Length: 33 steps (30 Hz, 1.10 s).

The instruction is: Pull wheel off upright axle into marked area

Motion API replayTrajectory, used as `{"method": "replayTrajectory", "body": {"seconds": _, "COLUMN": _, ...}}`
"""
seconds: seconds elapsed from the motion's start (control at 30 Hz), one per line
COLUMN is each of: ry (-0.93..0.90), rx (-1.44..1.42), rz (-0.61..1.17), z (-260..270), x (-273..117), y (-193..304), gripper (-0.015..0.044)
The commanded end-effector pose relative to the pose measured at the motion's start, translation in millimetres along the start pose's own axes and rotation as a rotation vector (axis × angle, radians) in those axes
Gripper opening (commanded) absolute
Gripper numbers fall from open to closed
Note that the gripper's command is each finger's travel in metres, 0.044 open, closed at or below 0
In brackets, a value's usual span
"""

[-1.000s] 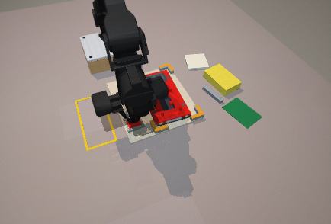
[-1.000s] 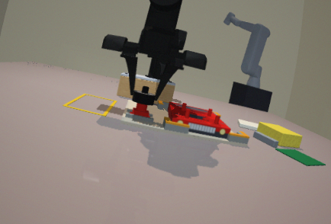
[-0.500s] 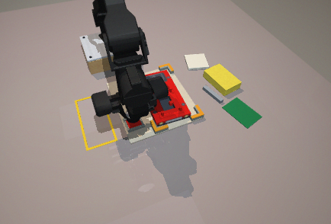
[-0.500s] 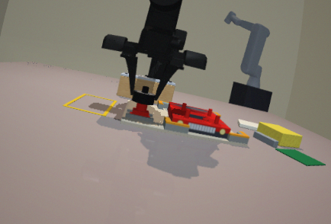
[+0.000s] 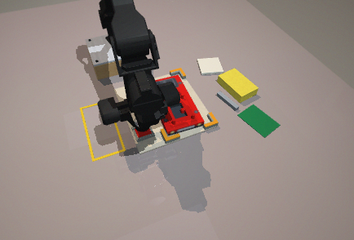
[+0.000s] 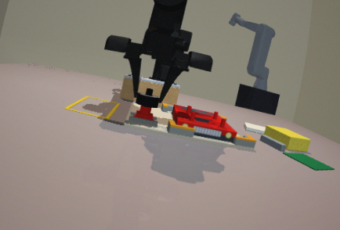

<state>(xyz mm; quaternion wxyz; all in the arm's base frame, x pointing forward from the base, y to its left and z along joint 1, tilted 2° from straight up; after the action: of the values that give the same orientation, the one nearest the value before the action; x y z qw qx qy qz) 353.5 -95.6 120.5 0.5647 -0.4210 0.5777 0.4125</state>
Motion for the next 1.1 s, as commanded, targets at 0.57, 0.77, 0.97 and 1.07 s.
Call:
{"method": "replayTrajectory", "body": {"seconds": 0.57, "ry": -0.001, "rx": -0.002, "rz": -0.007, "z": 0, "x": -14, "y": 1, "gripper": 0.0000}}
{"method": "replayTrajectory", "body": {"seconds": 0.77, "ry": -0.001, "rx": -0.002, "rz": -0.008, "z": 0, "x": -16, "y": 1, "gripper": 0.0000}}
{"method": "replayTrajectory", "body": {"seconds": 0.97, "ry": -0.001, "rx": -0.002, "rz": -0.008, "z": 0, "x": -18, "y": 2, "gripper": 0.0000}}
{"method": "replayTrajectory", "body": {"seconds": 1.07, "ry": -0.002, "rx": -0.002, "rz": -0.009, "z": 0, "x": -19, "y": 2, "gripper": 0.0000}}
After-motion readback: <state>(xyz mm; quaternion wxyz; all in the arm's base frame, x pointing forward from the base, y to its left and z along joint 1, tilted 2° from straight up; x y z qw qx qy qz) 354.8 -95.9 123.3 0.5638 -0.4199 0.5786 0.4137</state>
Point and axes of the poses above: the point midway between the two fingers, 35 mm back from their tips, its own x axis out along the fingers, its own z axis across the jaws, y = z × x, the point moved 10 cm from there along -x, back along the fingers, and after that the axes turned 7 degrees about x, right-handed, at the moved point
